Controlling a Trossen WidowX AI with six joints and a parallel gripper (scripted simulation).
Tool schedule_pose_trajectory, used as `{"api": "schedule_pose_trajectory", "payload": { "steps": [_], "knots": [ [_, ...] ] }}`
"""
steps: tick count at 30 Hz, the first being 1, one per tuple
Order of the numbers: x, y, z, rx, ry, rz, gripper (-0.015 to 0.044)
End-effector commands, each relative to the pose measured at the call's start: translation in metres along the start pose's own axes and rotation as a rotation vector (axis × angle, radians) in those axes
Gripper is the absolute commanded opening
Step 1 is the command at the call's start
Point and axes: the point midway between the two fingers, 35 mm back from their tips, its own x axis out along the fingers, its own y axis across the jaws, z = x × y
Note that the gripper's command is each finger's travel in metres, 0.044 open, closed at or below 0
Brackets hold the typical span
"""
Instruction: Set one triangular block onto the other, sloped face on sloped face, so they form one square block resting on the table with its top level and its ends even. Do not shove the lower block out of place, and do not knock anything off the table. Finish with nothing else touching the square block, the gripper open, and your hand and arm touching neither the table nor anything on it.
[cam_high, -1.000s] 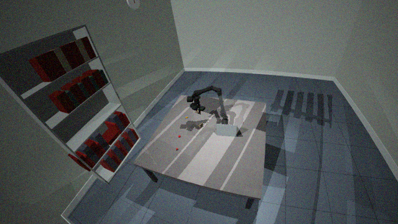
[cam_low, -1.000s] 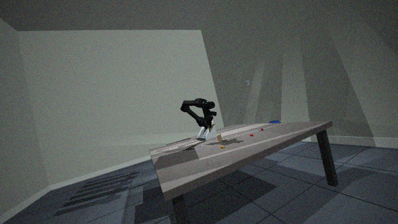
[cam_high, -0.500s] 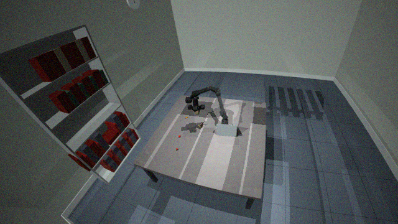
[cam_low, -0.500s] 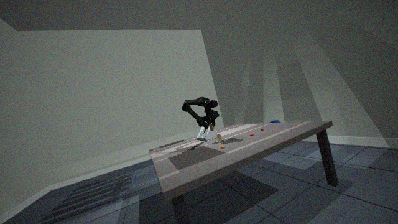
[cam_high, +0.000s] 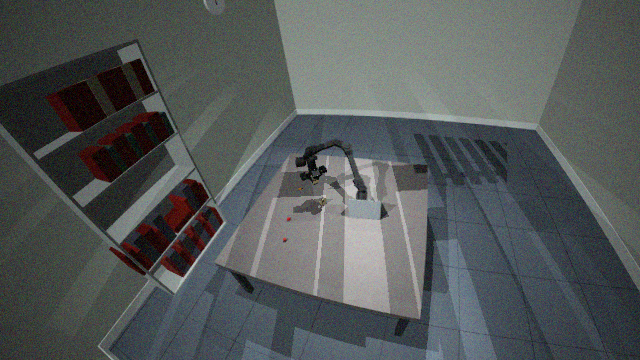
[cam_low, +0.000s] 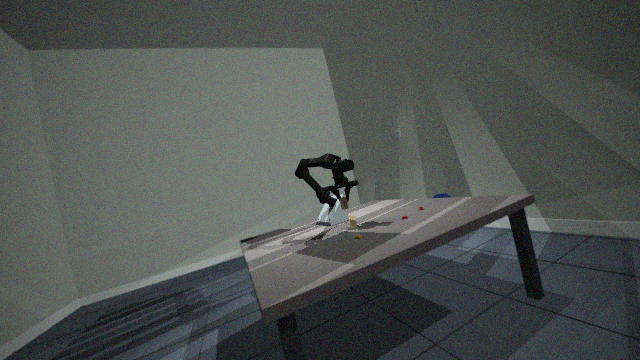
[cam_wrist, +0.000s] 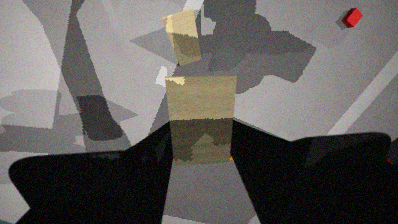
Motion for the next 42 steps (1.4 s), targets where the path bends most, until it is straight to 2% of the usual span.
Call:
{"api": "schedule_pose_trajectory", "payload": {
  "steps": [1,6,12,30,42],
  "knots": [
    [-0.002,-0.006,-0.001,-0.121,0.007,0.003,0.0],
    [-0.003,-0.011,0.0,-0.271,0.008,0.009,0.0],
    [-0.001,-0.011,0.001,-0.277,0.008,0.009,0.0],
    [0.065,-0.005,0.027,-0.277,0.009,0.01,0.0],
    [0.096,0.0,0.042,-0.278,0.01,0.011,0.0]
  ]
}}
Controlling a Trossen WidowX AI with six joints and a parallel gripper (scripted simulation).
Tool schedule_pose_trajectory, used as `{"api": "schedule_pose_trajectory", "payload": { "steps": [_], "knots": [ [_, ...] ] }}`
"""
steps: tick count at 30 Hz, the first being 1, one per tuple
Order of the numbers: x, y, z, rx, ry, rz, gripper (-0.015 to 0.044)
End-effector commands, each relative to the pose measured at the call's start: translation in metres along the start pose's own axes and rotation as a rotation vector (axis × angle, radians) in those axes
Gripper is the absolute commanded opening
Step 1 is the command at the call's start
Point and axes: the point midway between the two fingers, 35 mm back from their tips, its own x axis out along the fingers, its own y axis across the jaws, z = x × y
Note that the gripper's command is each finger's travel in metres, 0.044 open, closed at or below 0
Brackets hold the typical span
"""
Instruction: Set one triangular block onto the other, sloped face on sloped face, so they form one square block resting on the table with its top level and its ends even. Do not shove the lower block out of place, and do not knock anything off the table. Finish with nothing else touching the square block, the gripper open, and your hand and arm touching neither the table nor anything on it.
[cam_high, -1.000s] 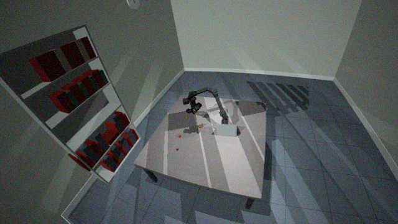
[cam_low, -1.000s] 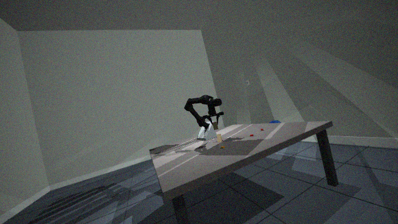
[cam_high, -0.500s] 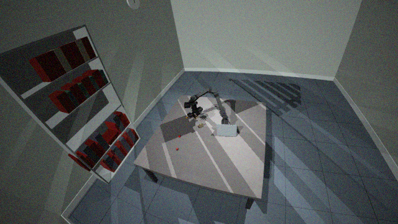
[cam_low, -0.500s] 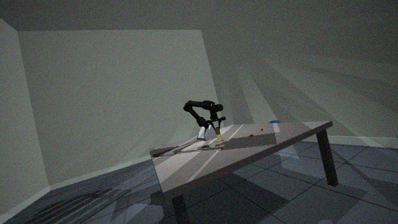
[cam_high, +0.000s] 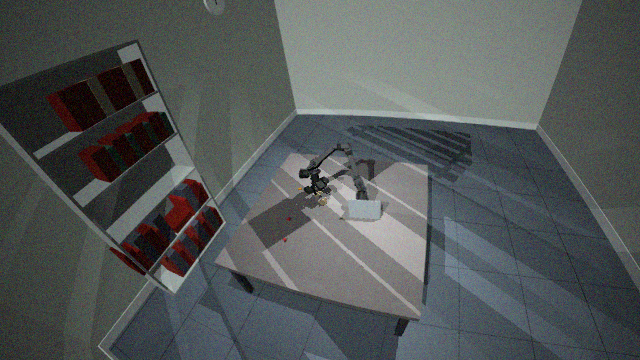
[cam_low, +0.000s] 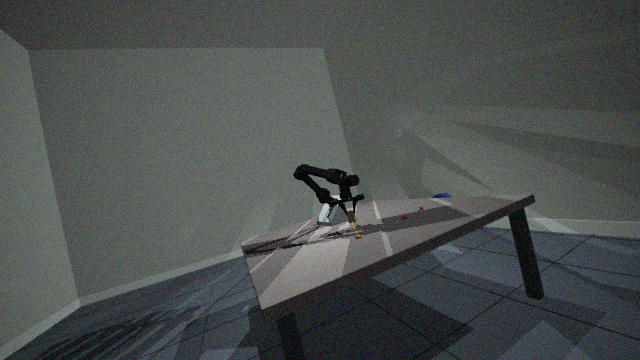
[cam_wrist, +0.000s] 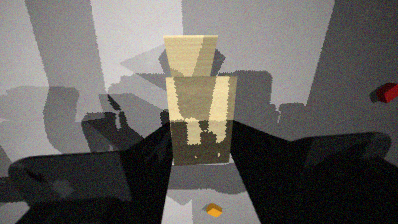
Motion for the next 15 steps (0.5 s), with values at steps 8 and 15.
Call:
{"api": "schedule_pose_trajectory", "payload": {
  "steps": [8,15],
  "knots": [
    [0.0129,0.0029,0.0095,-0.012,0.005,0.013,0.0],
    [0.0131,0.0029,0.0096,-0.012,0.006,0.014,0.0]
  ]
}}
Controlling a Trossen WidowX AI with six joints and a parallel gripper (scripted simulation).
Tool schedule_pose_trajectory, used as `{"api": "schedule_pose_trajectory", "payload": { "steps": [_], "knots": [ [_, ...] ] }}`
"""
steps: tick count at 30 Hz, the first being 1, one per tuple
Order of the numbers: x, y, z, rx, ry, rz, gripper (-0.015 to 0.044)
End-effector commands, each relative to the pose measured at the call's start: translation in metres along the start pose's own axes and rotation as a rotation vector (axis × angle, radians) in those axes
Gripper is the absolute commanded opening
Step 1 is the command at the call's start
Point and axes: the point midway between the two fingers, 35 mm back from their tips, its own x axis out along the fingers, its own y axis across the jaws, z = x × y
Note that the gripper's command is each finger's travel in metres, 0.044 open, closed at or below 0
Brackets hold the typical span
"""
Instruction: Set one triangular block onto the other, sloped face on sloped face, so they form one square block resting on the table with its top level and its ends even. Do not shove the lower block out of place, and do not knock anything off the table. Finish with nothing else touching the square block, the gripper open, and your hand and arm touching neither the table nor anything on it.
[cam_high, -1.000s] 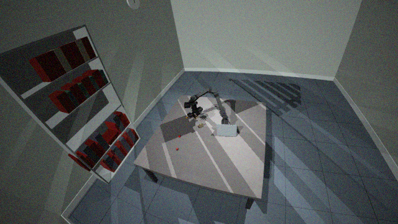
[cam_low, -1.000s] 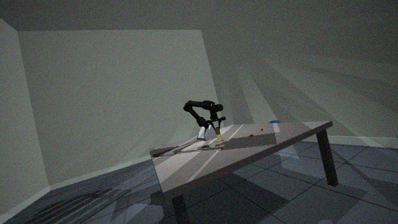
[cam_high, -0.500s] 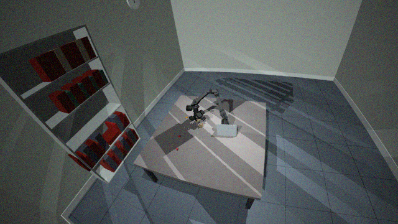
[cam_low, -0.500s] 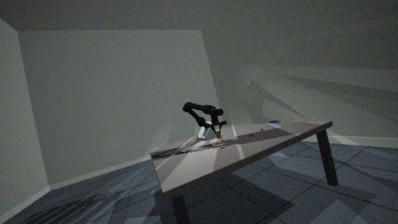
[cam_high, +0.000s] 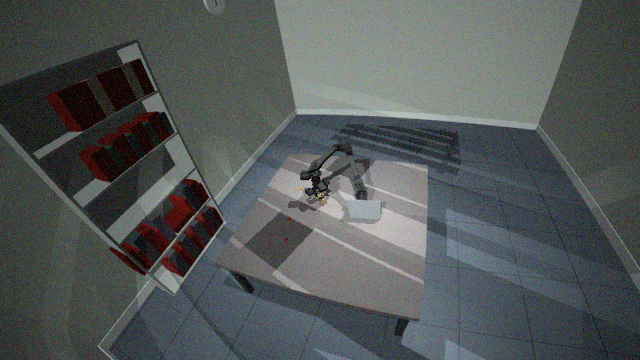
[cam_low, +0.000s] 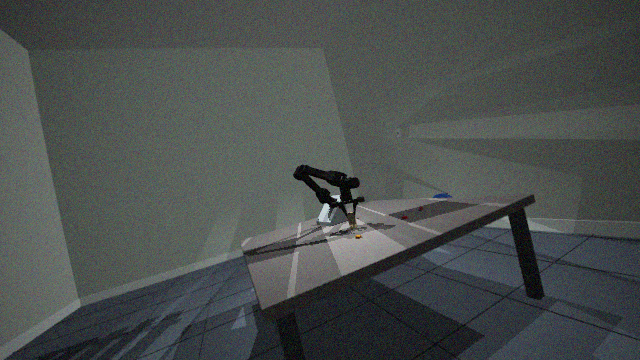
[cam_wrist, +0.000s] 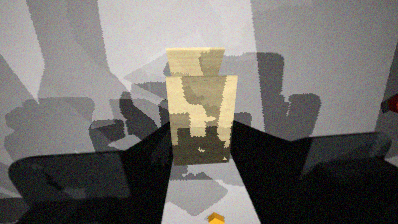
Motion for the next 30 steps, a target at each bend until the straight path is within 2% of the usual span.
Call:
{"api": "schedule_pose_trajectory", "payload": {
  "steps": [1,30],
  "knots": [
    [0.0008,0.001,0.0013,-0.008,0.002,0.005,0.0],
    [0.0012,0.0019,0.0033,-0.014,0.004,0.011,0.0]
  ]
}}
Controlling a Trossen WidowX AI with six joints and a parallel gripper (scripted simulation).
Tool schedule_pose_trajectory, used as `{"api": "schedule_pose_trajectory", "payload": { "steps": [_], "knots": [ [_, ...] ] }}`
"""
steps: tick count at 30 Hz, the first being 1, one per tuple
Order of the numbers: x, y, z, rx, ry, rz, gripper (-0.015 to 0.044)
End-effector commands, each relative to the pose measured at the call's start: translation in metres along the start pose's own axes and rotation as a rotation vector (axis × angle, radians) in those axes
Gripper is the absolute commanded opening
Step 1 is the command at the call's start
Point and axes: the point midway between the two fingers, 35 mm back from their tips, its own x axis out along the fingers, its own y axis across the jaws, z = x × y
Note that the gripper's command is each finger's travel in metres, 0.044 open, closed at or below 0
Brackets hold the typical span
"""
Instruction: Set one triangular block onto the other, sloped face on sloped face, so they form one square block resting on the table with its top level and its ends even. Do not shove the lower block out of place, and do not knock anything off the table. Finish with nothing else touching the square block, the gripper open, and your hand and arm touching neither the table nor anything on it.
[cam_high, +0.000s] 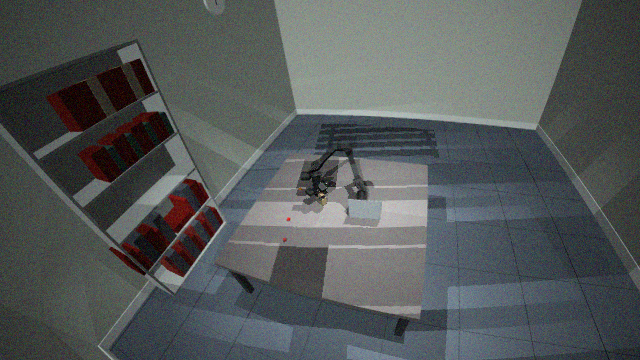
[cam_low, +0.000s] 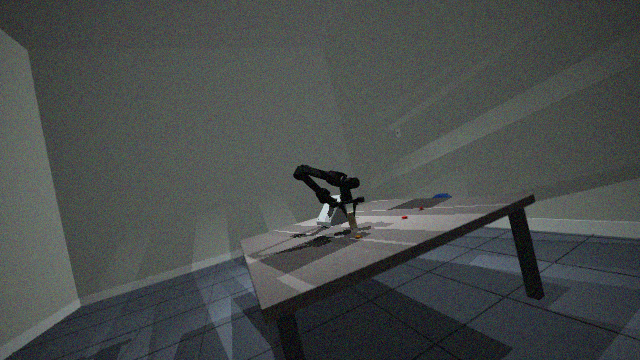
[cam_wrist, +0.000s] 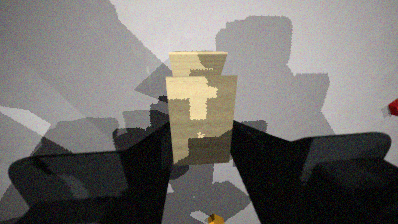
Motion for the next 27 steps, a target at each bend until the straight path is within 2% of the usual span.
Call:
{"api": "schedule_pose_trajectory", "payload": {
  "steps": [1,27],
  "knots": [
    [0.001,0.001,0.001,-0.006,0.003,0.006,0.0],
    [0.014,0.001,0.006,-0.007,0.002,0.007,0.0]
  ]
}}
